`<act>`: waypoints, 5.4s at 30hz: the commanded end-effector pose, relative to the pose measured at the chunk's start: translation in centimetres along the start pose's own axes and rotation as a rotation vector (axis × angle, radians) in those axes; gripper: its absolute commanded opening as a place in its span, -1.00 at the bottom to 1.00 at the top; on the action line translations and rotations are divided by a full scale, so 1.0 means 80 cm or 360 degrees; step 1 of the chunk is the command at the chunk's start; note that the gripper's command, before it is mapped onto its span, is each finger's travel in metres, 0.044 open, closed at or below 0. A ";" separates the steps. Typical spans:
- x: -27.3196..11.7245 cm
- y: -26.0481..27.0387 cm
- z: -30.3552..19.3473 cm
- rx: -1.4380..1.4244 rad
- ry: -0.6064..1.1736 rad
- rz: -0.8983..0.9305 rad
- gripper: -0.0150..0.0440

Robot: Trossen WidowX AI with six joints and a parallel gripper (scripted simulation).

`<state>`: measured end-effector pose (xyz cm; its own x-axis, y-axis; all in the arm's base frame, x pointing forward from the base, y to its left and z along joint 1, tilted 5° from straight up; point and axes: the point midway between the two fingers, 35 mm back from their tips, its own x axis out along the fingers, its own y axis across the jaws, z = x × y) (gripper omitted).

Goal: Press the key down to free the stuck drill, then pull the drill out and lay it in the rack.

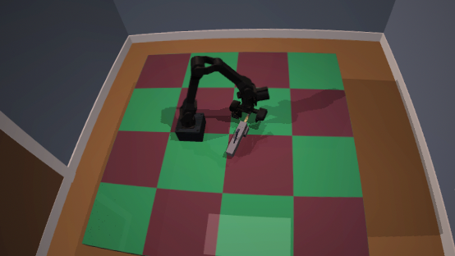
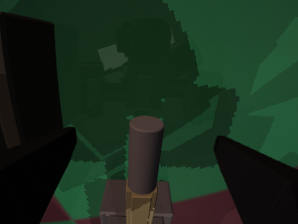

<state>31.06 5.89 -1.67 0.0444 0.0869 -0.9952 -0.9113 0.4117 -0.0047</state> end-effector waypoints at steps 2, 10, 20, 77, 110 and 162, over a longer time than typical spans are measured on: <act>0.000 0.000 0.000 0.0000 0.0000 0.0000 0.64; 0.000 0.000 0.000 0.0000 0.0000 0.0000 -0.07; 0.000 0.000 0.000 0.0000 0.0000 0.0000 -0.43; -0.005 0.004 0.002 -0.0009 0.0003 0.0006 -0.49; -0.008 0.004 0.061 -0.0009 -0.0005 0.0006 -0.49; -0.030 0.008 0.079 -0.0009 -0.0007 0.0006 -0.49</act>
<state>32.89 11.67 1.03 0.0371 0.0915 -0.9951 -0.9144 0.4047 0.0031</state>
